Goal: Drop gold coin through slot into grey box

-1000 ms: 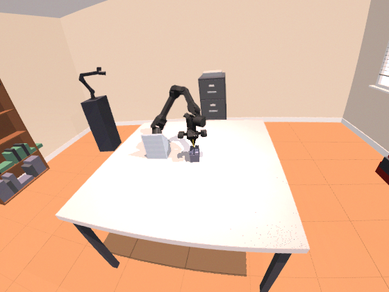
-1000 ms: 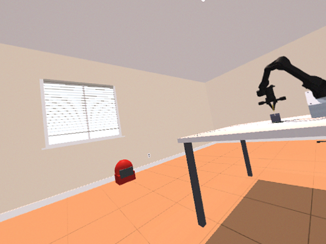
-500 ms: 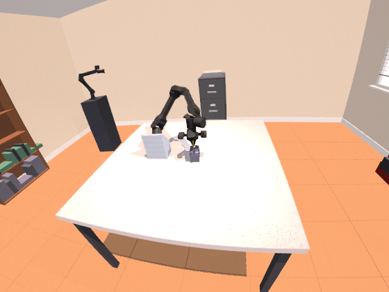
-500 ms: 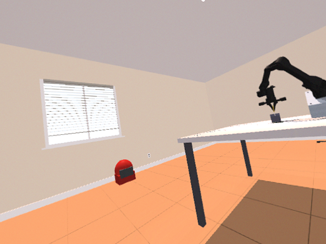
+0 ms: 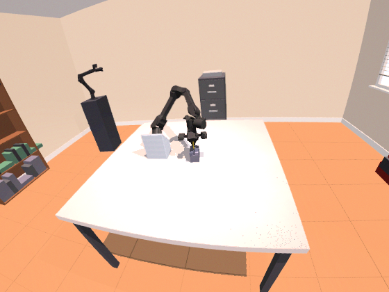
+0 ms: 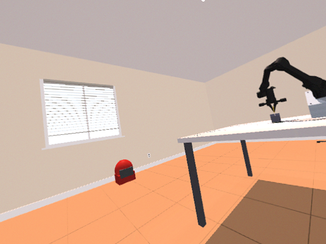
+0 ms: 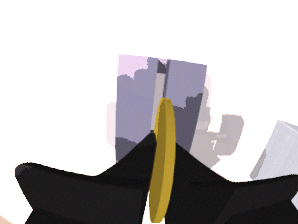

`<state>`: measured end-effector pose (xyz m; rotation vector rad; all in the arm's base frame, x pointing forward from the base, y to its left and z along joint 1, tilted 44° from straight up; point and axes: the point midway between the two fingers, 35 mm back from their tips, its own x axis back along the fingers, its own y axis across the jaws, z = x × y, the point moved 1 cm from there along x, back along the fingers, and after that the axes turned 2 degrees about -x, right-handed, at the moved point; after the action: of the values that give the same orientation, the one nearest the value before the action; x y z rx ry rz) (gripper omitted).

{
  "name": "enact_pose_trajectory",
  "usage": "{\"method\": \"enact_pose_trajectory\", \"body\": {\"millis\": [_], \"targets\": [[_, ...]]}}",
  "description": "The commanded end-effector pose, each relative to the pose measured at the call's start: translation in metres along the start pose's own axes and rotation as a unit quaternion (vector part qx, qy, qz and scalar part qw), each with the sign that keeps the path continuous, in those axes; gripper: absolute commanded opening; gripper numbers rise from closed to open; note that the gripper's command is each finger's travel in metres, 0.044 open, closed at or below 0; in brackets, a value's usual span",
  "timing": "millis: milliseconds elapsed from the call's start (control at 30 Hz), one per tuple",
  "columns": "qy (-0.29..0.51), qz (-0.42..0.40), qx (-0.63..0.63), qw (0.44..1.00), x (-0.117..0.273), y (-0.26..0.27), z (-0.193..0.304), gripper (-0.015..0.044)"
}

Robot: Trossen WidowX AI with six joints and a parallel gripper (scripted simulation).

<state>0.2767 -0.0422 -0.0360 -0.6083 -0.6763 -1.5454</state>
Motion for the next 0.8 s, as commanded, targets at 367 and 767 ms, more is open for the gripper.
{"method": "enact_pose_trajectory", "body": {"millis": [367,767], "targets": [[0.000,0.000,0.000,1.000,-0.003,0.000,0.000,0.0158],[0.000,0.000,0.000,1.000,0.006,0.000,0.000,0.0239]]}}
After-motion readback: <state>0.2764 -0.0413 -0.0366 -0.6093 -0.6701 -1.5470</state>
